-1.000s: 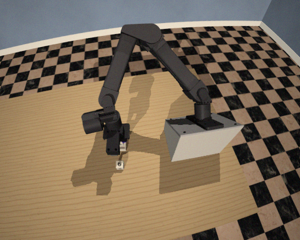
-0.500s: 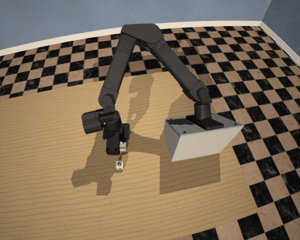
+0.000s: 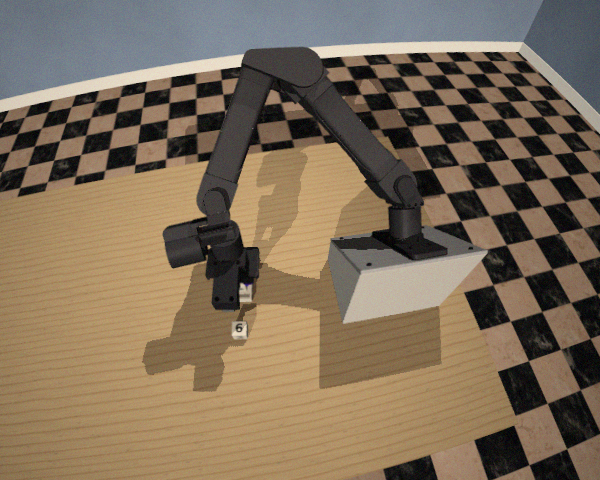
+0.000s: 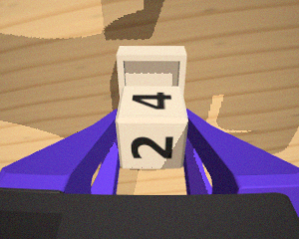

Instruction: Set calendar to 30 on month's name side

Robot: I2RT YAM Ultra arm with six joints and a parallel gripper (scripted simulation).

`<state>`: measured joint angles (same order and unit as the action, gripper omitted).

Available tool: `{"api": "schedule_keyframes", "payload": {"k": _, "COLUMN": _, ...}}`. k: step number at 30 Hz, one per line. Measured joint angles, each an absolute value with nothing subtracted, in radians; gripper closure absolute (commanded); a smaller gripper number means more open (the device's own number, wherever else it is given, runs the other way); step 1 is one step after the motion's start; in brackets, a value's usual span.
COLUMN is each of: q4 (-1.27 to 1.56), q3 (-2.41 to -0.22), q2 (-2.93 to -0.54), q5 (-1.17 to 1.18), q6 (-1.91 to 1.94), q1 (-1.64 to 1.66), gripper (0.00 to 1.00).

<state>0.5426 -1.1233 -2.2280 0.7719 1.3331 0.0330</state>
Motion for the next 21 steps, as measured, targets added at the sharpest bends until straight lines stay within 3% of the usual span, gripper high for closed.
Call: {"api": "schedule_keyframes", "payload": {"k": 21, "q4": 0.507, "q3": -1.115, "q2": -2.244, "q5": 0.773, "q6": 1.355, "q1": 0.014, "gripper": 0.73}}
